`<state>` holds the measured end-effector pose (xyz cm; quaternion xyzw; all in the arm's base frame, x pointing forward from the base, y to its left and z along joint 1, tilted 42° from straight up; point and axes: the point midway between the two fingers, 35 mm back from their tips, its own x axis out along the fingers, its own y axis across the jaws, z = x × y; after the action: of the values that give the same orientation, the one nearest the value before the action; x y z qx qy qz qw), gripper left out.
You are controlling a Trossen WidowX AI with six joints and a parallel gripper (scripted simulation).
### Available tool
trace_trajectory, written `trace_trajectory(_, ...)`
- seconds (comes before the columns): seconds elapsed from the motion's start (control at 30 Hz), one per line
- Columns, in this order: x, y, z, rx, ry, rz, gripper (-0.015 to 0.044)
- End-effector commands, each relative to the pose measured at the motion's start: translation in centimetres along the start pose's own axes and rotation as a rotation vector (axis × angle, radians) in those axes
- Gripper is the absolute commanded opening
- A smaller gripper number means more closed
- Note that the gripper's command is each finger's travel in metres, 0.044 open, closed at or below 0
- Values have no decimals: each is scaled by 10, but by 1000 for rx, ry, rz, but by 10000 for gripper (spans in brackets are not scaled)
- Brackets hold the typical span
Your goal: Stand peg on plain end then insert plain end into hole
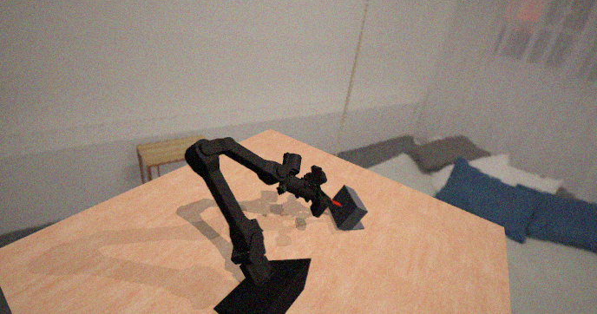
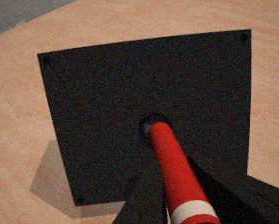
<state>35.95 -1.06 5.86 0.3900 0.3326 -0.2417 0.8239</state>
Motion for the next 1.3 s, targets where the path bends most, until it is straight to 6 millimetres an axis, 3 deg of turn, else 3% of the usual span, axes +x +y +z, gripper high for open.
trace_trajectory(0.0,0,0,0,0,1,-1,0)
trace_trajectory(1.27,16,3,1,0,0,-1,0)
